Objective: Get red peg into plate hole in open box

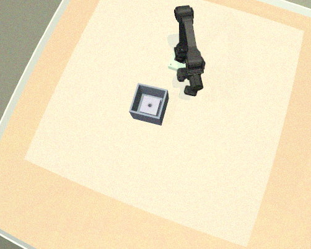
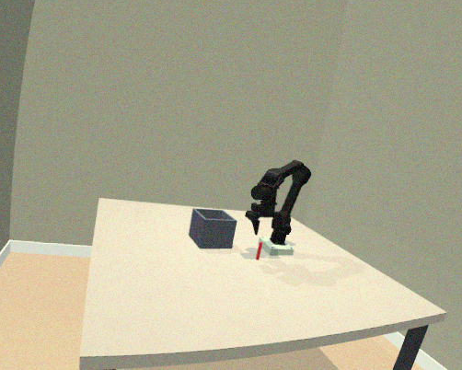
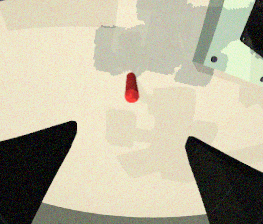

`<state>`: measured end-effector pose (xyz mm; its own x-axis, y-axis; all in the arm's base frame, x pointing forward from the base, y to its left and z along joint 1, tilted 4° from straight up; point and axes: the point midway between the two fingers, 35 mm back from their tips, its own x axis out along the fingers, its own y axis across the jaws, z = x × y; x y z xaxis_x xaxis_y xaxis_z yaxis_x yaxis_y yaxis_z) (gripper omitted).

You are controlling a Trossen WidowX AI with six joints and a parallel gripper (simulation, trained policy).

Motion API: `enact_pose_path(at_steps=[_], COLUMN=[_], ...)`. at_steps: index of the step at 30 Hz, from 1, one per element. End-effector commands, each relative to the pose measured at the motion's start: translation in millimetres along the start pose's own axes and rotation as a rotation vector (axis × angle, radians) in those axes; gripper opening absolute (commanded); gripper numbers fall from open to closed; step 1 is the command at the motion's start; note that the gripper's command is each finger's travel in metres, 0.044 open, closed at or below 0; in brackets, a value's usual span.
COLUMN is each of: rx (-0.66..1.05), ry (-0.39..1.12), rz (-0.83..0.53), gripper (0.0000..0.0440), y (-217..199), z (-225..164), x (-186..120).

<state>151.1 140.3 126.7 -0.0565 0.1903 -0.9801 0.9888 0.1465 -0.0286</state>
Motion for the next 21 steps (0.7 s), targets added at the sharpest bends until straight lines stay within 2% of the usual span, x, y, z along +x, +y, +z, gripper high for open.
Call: enact_pose_path(at_steps=[1, 21], rx=[-0.027, -0.086], ry=[-0.022, -0.071], rz=[-0.024, -0.068], gripper=[0.0428, 0.0420], y=[-2.1, -5.4], z=[4.0, 20.7], x=[11.9, 69.8])
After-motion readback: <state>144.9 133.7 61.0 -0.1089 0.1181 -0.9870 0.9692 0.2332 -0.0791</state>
